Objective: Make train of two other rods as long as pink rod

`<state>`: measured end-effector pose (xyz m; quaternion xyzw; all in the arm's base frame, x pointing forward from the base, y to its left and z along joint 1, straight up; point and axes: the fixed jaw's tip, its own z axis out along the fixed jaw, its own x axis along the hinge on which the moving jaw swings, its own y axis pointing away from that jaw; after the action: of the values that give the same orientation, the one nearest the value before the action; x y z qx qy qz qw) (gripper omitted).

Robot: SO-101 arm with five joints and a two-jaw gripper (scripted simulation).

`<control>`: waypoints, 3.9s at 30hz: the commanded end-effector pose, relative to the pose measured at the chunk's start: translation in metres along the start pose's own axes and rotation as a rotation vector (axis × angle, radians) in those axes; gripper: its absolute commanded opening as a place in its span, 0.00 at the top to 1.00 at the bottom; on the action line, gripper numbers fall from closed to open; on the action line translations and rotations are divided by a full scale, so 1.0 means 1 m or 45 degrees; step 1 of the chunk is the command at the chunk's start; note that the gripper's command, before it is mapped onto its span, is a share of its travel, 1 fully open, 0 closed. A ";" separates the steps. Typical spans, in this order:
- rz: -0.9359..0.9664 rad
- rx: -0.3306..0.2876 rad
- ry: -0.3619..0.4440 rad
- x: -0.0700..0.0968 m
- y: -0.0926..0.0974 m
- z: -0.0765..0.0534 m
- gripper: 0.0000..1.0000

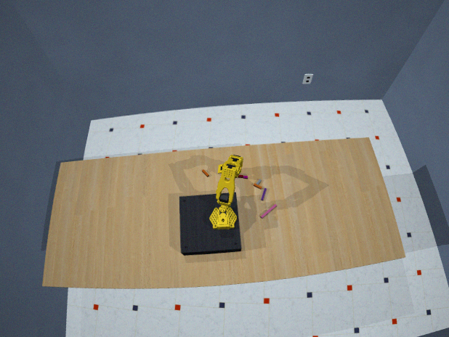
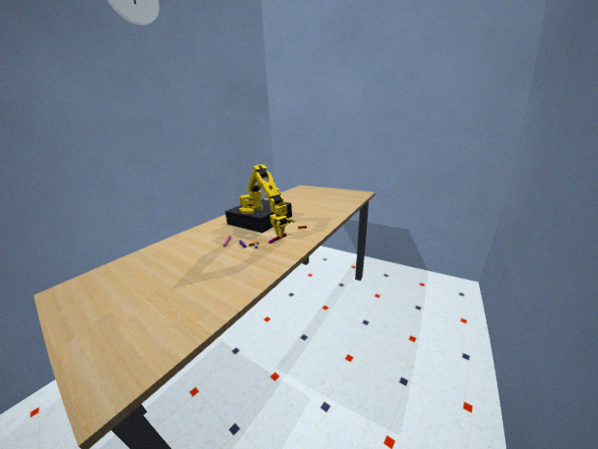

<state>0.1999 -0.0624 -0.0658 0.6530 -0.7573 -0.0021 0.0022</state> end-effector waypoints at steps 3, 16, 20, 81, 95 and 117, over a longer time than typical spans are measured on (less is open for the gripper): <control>-0.002 -0.014 -0.004 0.001 0.002 0.002 1.00; -0.002 -0.014 -0.004 0.001 0.002 0.002 1.00; -0.002 -0.014 -0.004 0.001 0.002 0.002 1.00; -0.002 -0.019 -0.005 0.001 0.004 0.002 0.89; -0.002 -0.019 -0.005 0.001 0.004 0.002 0.83; -0.002 -0.019 -0.005 0.000 0.012 -0.001 0.83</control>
<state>0.1878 -0.0597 -0.0668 0.6530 -0.7572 -0.0146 0.0099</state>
